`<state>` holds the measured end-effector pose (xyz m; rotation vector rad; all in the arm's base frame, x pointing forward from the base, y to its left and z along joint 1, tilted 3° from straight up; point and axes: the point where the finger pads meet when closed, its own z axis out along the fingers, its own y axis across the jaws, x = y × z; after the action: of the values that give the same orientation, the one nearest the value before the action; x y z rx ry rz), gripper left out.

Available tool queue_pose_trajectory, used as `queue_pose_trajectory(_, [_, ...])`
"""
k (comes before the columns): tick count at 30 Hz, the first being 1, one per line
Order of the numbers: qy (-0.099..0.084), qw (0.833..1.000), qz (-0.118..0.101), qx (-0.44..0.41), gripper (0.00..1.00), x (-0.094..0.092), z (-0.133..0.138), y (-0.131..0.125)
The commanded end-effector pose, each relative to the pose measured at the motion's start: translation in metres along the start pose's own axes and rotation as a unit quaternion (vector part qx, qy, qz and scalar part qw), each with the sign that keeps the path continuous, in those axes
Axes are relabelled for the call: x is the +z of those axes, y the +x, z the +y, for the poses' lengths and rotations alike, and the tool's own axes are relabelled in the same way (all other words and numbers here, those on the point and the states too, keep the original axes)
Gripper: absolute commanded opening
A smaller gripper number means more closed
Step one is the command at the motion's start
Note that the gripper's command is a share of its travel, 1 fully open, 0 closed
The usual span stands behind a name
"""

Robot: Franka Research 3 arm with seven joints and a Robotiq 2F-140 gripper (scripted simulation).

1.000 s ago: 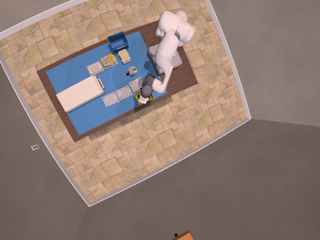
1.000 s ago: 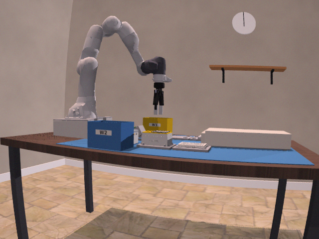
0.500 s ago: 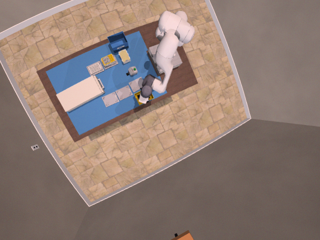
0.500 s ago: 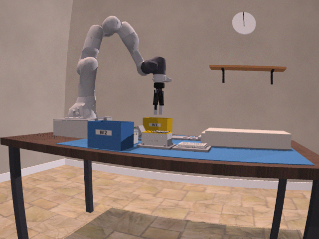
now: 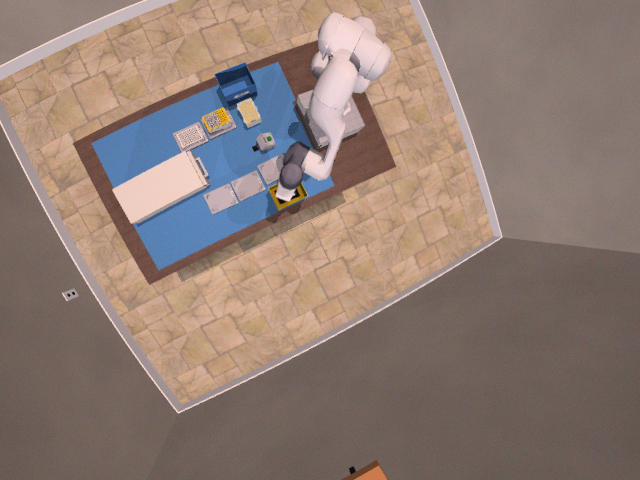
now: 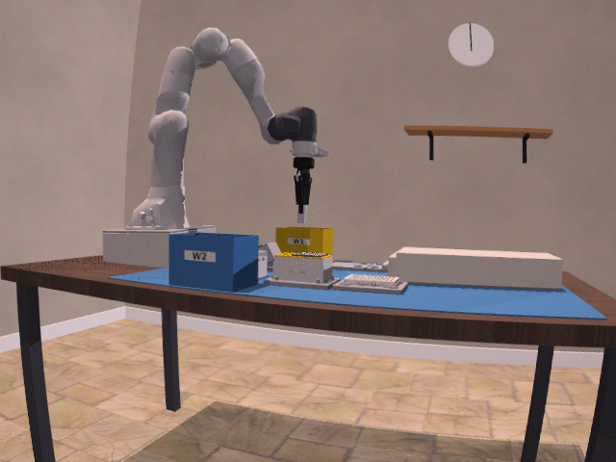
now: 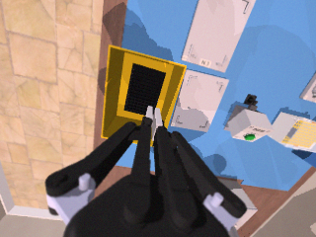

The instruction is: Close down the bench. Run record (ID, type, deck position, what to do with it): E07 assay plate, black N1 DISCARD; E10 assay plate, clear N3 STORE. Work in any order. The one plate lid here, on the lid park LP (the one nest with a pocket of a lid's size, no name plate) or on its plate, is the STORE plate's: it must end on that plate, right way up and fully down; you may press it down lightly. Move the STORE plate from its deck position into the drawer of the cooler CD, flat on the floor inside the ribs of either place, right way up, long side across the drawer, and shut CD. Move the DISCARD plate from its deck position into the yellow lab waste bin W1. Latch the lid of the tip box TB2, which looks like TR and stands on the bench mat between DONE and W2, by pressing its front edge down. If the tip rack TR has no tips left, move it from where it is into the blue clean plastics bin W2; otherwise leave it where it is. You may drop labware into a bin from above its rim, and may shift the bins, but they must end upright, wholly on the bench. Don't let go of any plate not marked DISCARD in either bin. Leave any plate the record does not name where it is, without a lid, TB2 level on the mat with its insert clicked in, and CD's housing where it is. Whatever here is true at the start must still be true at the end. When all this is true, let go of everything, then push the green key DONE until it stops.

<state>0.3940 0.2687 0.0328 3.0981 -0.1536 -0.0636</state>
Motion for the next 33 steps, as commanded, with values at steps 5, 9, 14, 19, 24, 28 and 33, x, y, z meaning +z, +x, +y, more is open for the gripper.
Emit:
queue_pose_trajectory(5, [0.001,1.000,0.002,-0.006,0.00,-0.005,0.029,-0.001])
queue_pose_trajectory(9, [0.001,1.000,0.002,-0.006,0.00,-0.008,0.045,-0.003])
queue_pose_trajectory(14, [0.001,1.000,0.002,-0.006,0.00,-0.010,0.056,-0.004])
queue_pose_trajectory(19, [0.001,1.000,0.002,-0.006,0.00,-0.014,0.076,-0.006])
queue_pose_trajectory(24, [0.001,1.000,0.002,-0.006,0.00,-0.017,0.095,-0.008])
queue_pose_trajectory(28, [0.001,1.000,0.002,-0.006,0.00,-0.020,0.111,-0.010])
queue_pose_trajectory(33, [0.001,1.000,0.002,-0.006,0.00,-0.022,0.123,-0.011])
